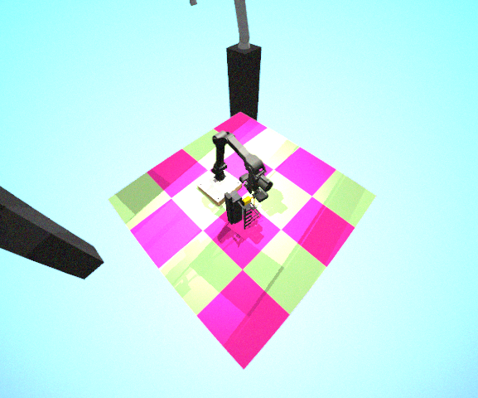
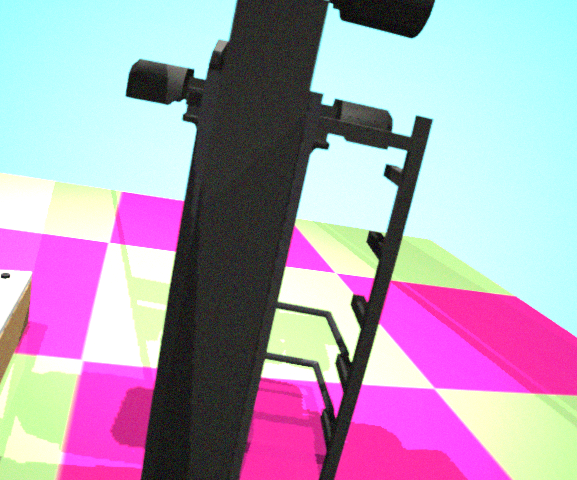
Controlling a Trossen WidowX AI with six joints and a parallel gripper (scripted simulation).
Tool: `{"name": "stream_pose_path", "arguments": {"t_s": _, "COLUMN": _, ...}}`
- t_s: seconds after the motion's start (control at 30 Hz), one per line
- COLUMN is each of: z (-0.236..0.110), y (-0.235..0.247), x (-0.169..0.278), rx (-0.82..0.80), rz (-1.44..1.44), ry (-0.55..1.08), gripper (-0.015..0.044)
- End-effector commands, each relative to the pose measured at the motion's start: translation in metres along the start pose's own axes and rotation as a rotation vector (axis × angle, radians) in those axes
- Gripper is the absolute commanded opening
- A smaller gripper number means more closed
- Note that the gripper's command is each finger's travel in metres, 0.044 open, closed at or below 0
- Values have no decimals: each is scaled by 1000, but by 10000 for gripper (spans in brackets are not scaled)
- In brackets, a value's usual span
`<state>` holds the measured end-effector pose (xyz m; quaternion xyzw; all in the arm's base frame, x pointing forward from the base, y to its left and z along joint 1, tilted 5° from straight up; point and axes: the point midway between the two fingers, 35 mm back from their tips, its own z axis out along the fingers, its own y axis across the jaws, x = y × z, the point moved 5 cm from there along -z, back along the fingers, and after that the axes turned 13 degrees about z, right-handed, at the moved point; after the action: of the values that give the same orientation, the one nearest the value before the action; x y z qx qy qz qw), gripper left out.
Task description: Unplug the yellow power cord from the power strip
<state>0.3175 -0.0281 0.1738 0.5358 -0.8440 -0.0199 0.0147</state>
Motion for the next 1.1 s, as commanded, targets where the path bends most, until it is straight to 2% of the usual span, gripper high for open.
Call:
{"name": "stream_pose_path", "arguments": {"t_s": 0.0, "z": 0, "y": -1, "x": 8, "rx": -2, "rz": -3, "ry": 5, "gripper": 160}}
{"name": "stream_pose_path", "arguments": {"t_s": 0.47, "z": 0, "y": -5, "x": 30, "rx": -2, "rz": -3, "ry": 8, "gripper": 160}}
{"name": "stream_pose_path", "arguments": {"t_s": 1.03, "z": 12, "y": -5, "x": 30, "rx": -2, "rz": -3, "ry": 8, "gripper": 160}}
{"name": "stream_pose_path", "arguments": {"t_s": 1.07, "z": 9, "y": -5, "x": 30, "rx": -2, "rz": 1, "ry": 4, "gripper": 134}}
